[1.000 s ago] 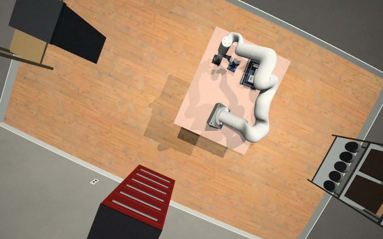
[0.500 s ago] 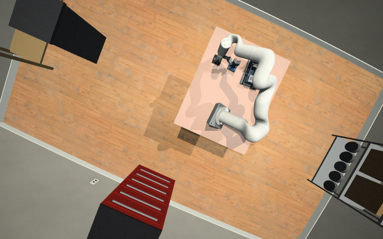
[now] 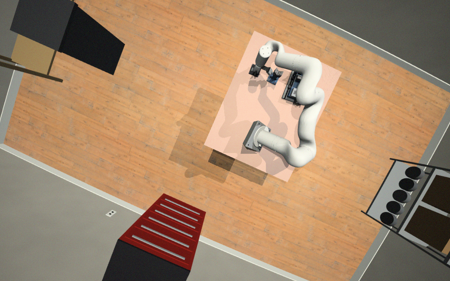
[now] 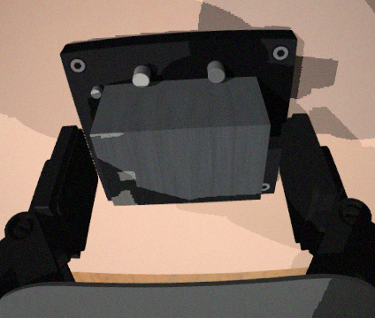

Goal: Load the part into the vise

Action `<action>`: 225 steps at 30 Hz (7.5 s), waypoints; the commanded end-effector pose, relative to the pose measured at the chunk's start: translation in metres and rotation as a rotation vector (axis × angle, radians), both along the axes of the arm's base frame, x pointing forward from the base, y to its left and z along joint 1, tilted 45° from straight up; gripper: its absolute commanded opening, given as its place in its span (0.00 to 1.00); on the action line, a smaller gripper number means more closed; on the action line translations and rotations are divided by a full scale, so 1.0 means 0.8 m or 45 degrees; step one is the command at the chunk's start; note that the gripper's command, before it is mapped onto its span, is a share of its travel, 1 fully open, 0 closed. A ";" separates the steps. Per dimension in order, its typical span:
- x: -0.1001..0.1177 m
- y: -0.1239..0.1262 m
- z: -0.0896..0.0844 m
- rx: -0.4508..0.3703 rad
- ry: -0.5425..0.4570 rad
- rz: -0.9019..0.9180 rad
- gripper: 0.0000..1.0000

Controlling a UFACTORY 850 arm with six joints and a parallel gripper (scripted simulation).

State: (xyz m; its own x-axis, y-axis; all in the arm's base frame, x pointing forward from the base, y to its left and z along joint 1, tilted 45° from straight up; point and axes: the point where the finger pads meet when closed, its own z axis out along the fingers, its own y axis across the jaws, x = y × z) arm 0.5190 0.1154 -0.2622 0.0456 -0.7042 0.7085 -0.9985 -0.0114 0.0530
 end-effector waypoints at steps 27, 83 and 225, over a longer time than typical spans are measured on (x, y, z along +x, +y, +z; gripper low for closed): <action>0.001 -0.003 -0.003 0.001 -0.002 0.001 0.89; 0.001 0.003 0.003 0.001 -0.002 0.001 0.00; -0.010 0.206 0.170 0.126 0.001 -0.116 0.00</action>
State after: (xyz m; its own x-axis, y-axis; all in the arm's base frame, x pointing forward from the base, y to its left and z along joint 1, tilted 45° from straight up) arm 0.5109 0.2781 -0.1262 -0.0170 -0.7678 0.6405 -0.9958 0.0703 0.0578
